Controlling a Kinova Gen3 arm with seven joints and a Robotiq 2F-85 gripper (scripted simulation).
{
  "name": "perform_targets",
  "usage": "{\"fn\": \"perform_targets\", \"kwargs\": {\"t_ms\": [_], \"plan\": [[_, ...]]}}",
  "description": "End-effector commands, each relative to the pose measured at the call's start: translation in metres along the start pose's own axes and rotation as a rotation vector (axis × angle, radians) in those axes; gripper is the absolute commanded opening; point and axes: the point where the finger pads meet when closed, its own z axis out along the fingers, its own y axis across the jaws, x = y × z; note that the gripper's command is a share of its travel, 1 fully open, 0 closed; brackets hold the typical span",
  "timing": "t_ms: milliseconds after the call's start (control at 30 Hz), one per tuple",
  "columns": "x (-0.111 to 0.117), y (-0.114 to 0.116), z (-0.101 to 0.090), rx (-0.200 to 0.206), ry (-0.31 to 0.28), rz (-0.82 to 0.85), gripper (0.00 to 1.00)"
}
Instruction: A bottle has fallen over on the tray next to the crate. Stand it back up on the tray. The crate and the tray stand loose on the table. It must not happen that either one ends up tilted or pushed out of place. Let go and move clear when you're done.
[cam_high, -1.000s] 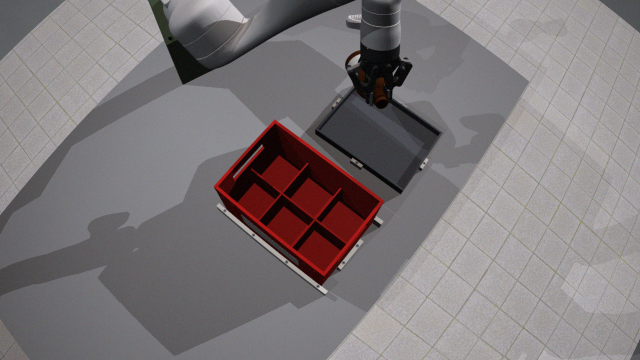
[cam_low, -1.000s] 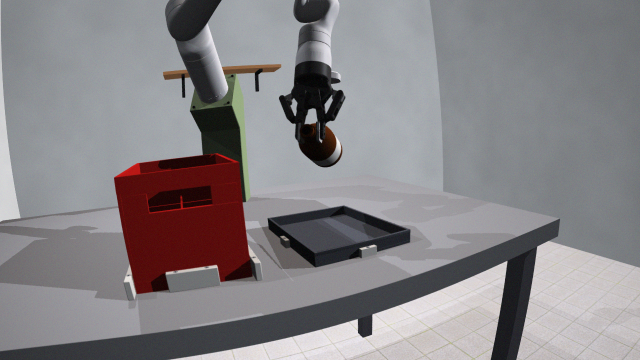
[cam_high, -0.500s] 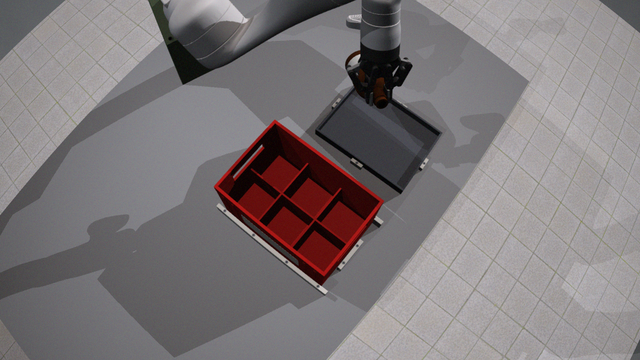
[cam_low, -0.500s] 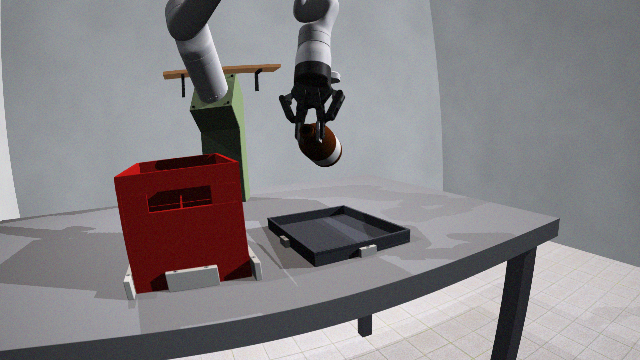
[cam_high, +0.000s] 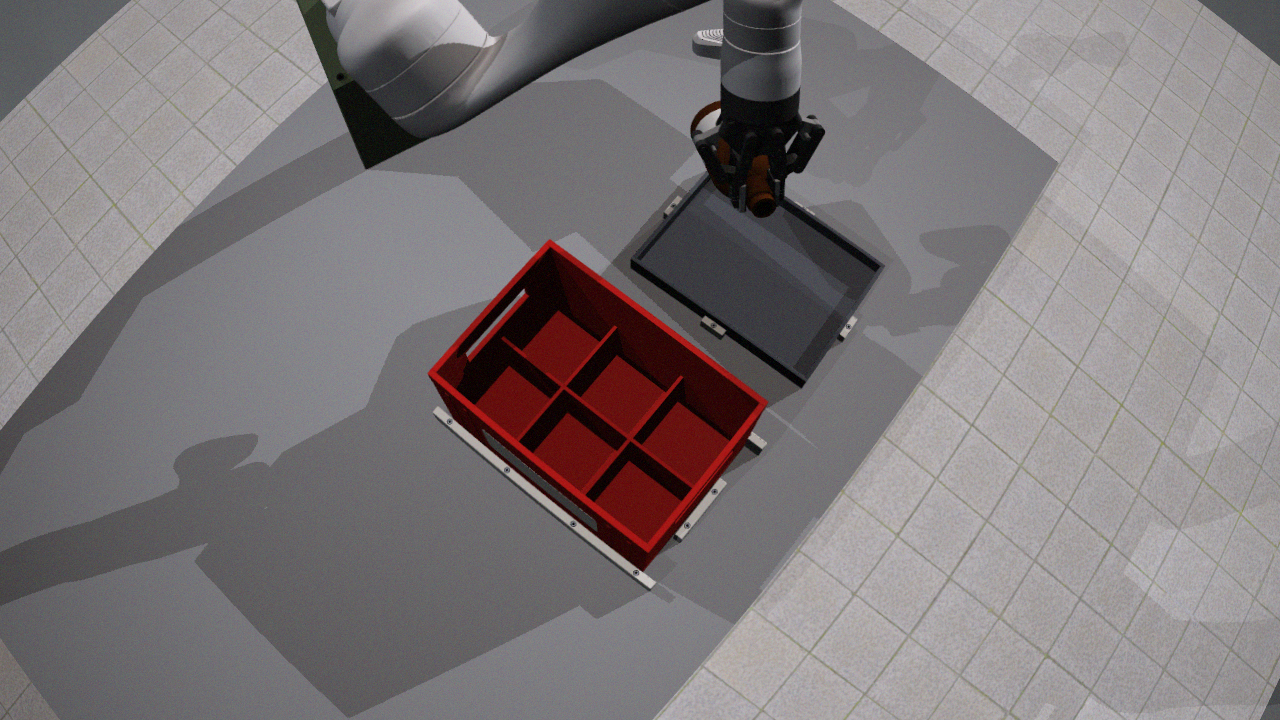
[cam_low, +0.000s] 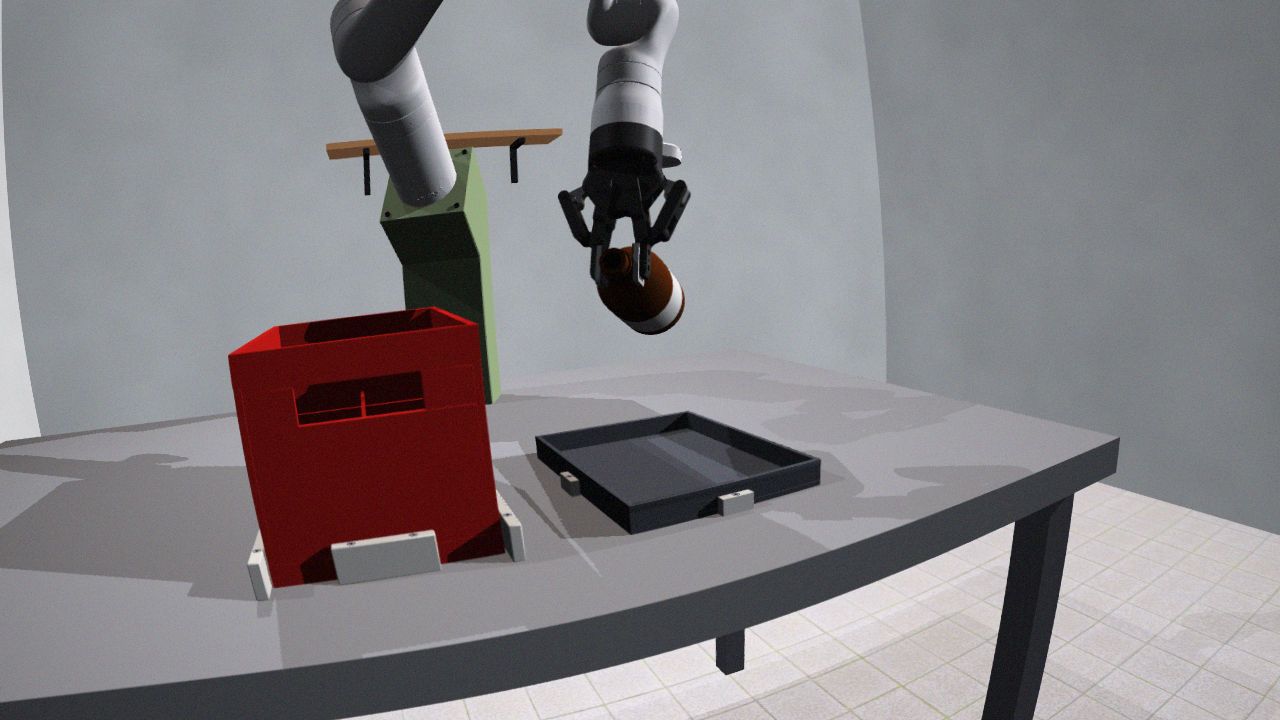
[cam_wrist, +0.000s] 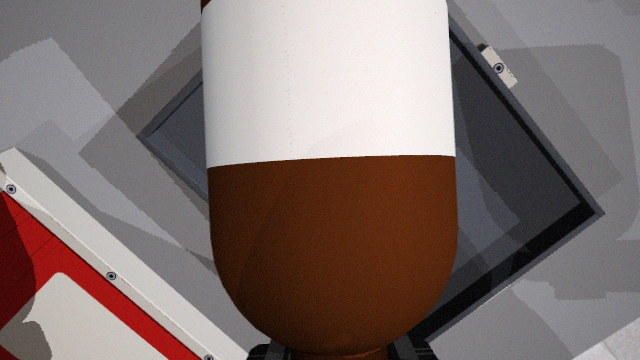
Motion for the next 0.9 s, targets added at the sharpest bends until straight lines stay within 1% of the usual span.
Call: {"fn": "perform_targets", "kwargs": {"t_ms": [0,267,633,700,867], "plan": [[0.0003,0.0004,-0.0003,-0.001,-0.003,-0.001,0.0],[0.0003,0.0005,-0.0001,0.0,-0.024,-0.001,0.0],[0.0005,0.0006,0.0001,0.001,-0.096,-0.001,0.0],[0.0005,0.0006,0.0001,0.001,-0.096,-0.001,0.0],[0.0006,0.0005,-0.0001,0.0,-0.13,-0.001,0.0]]}}
